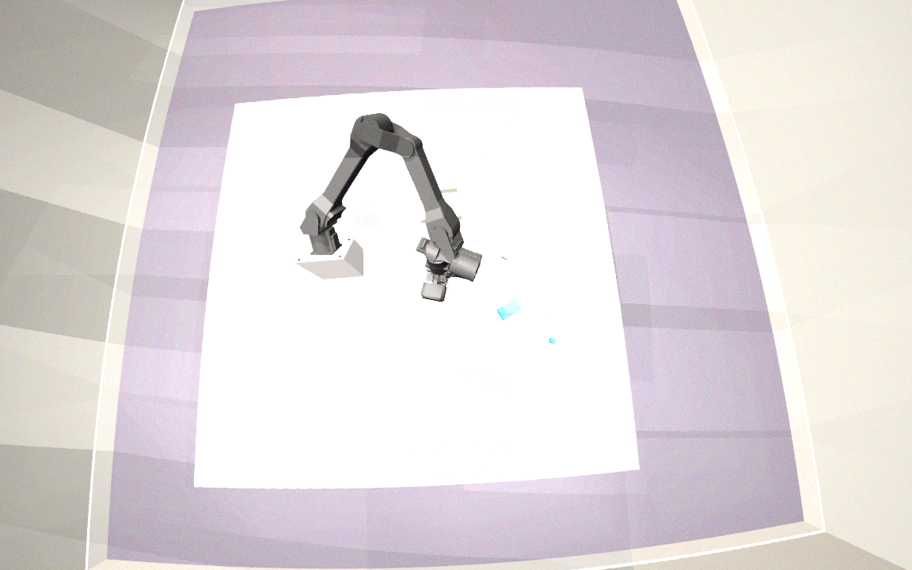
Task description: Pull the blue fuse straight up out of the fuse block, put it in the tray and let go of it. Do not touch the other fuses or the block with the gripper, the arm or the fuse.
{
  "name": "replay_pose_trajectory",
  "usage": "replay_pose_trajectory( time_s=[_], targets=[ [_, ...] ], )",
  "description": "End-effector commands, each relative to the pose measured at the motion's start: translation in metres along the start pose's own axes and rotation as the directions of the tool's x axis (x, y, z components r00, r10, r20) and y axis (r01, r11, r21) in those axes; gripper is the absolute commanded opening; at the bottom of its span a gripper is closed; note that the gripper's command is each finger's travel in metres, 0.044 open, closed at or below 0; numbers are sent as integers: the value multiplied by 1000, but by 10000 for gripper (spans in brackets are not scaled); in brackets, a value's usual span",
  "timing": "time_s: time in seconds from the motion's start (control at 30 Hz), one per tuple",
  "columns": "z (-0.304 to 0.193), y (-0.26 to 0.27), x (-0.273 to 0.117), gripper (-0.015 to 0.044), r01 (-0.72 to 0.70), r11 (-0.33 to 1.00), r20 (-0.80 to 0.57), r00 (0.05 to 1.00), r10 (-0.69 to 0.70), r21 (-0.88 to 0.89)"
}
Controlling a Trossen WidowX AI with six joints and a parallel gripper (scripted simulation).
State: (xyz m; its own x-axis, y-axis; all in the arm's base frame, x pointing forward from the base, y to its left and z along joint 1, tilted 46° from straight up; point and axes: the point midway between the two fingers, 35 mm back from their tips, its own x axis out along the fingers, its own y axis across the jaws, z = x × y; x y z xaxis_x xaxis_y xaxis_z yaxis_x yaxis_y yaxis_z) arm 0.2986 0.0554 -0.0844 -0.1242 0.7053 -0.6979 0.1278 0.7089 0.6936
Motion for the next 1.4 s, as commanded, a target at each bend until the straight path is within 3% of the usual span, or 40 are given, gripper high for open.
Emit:
replay_pose_trajectory(
  time_s=[0.0,1.37],
  targets=[
    [-2,1,7,68,-3,1000,-7,1000,3,4],
    [-2,0,18,61,-1,1000,-6,1000,1,2]
  ],
)
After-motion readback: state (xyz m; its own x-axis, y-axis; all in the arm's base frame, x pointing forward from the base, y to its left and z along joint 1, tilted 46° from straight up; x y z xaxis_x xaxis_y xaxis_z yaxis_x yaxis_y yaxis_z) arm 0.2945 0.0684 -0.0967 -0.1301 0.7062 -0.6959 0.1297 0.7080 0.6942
